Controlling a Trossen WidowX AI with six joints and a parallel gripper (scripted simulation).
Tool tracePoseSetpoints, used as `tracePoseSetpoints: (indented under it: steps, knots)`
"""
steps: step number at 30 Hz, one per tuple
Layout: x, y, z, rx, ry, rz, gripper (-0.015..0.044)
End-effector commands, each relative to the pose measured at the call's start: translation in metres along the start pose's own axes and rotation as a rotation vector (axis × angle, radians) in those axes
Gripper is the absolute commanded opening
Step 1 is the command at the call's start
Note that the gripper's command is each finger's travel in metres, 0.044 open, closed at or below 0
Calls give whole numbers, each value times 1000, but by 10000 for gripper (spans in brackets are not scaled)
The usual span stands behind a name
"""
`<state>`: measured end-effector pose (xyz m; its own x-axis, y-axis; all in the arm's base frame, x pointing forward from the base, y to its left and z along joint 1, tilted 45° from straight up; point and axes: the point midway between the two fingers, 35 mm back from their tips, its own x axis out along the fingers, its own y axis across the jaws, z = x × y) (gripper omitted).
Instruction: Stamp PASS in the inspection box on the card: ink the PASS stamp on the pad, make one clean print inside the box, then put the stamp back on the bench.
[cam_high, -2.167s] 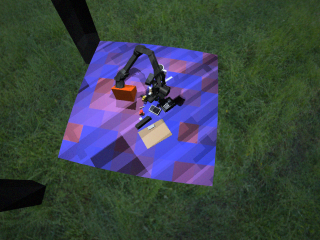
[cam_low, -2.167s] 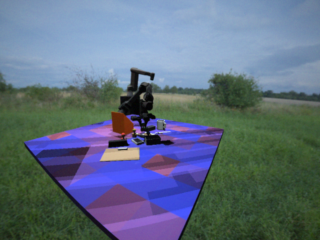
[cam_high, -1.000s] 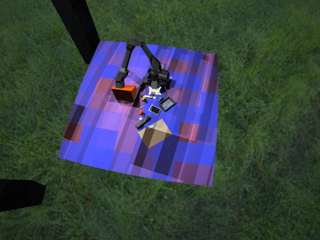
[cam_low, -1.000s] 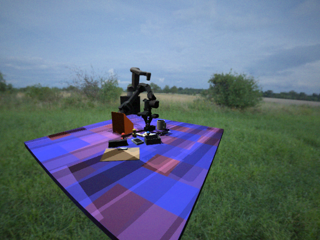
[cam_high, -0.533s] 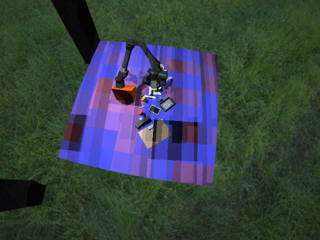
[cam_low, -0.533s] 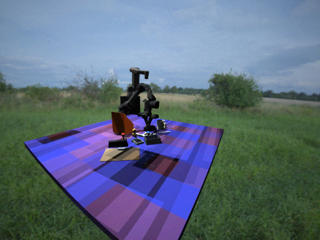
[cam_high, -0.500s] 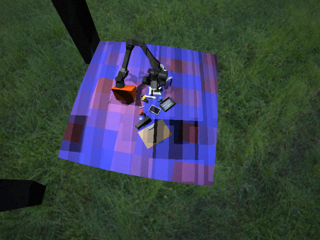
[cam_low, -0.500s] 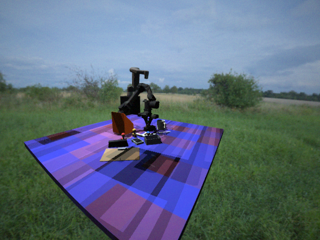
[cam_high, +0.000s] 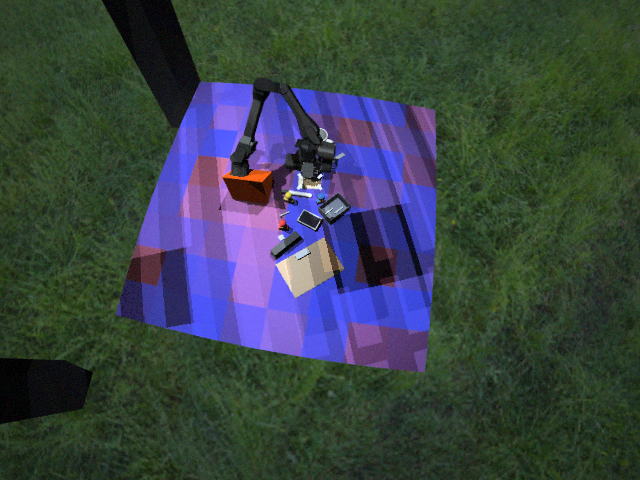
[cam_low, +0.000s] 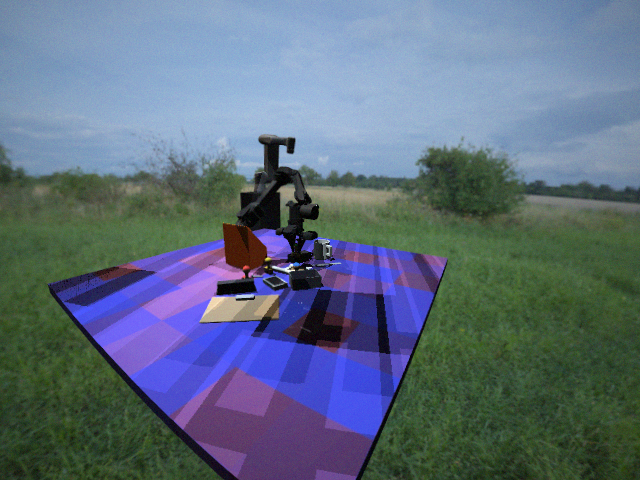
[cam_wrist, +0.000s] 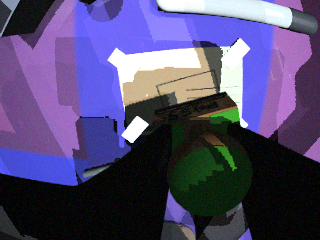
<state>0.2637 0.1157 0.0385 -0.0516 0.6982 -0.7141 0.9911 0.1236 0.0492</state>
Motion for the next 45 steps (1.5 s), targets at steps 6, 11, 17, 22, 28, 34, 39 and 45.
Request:
tracePoseSetpoints:
  steps: [6,11,17,22,28,34,39,45]
  knots:
    - [7,0,0,7,5,-2,0]
    - [10,0,0,6,5,-2,0]
    - [14,0,0,6,5,-2,0]
    - [18,0,0,5,5,-2,0]
    - [22,0,0,4,6,-2,0]
    - [26,0,0,4,6,-2,0]
    - [29,-1,-1,3,6,-2,0]
    - [33,-1,-1,3,7,-3,0]
